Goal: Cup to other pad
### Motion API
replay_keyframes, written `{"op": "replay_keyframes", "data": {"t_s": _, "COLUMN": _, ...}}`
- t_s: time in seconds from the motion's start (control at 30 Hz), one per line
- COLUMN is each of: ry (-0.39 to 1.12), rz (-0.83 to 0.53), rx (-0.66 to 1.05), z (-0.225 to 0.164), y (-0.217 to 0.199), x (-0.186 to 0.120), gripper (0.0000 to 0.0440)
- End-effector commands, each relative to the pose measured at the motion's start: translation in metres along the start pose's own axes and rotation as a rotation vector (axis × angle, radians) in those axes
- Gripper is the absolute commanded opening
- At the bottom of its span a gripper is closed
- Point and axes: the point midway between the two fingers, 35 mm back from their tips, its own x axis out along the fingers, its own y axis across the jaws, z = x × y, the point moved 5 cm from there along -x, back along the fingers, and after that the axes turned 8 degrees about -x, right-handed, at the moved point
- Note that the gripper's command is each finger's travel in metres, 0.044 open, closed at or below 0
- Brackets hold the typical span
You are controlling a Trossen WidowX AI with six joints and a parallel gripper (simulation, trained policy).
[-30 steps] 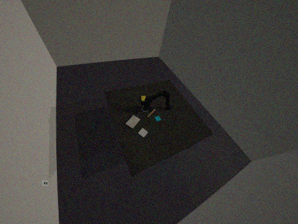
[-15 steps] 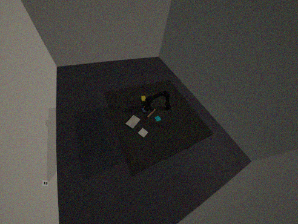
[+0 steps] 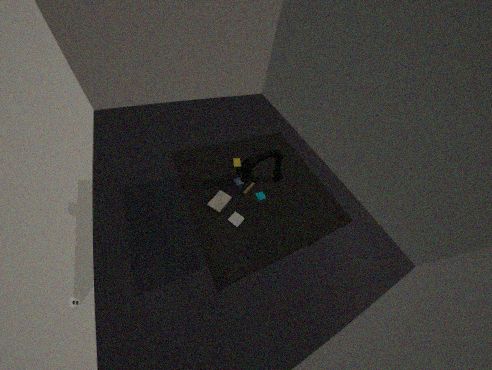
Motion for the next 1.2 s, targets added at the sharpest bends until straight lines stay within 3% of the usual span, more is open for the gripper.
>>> {"op": "replay_keyframes", "data": {"t_s": 0.0, "ry": -0.01, "rz": -0.005, "rx": -0.022, "z": 0.005, "y": 0.006, "x": -0.008, "gripper": 0.0005}}
{"op": "replay_keyframes", "data": {"t_s": 1.17, "ry": -0.078, "rz": -0.077, "rx": -0.189, "z": 0.062, "y": 0.105, "x": -0.038, "gripper": 0.0}}
